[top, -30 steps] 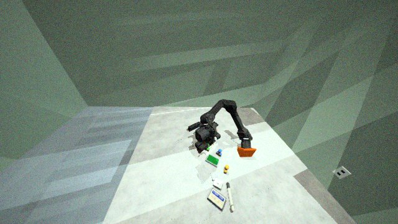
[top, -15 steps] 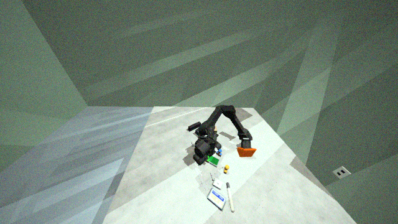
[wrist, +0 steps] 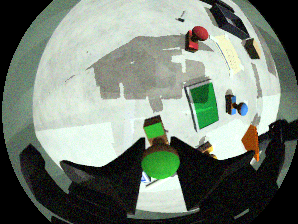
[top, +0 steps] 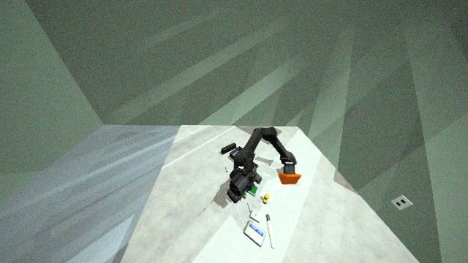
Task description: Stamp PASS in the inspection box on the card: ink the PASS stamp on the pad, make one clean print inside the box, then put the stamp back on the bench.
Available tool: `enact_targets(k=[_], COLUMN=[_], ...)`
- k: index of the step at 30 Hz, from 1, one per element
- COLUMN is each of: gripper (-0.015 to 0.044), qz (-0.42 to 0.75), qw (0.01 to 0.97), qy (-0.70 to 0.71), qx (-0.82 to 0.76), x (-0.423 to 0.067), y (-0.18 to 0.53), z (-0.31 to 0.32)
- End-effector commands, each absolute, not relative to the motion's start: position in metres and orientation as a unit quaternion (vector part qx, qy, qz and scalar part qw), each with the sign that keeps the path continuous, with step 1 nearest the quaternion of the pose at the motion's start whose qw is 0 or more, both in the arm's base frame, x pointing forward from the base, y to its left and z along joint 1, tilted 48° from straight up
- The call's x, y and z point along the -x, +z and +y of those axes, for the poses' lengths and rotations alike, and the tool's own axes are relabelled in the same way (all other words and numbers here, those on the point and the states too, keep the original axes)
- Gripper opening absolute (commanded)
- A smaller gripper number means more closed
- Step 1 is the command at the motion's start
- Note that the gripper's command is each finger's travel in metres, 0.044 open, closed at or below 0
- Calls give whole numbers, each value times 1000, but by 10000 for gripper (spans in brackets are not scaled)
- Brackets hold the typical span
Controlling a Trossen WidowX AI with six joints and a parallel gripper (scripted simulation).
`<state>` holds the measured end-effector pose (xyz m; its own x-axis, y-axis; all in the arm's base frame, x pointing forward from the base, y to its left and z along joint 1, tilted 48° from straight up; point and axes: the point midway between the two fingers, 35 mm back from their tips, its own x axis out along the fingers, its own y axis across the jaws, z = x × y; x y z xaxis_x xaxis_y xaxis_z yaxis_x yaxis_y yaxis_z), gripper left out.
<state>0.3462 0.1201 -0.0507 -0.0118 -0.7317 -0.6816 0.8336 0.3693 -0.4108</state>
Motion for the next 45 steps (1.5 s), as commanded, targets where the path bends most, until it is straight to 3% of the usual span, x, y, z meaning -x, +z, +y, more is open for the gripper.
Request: enact_targets(k=[1, 40, 45], gripper=[0, 0, 131], qz=[441, 439, 440], qw=[700, 700, 699], qy=[-559, -560, -560], qx=[-60, -59, -62], x=[-347, -345, -346], y=[-56, -96, -94], z=[116, 72, 75])
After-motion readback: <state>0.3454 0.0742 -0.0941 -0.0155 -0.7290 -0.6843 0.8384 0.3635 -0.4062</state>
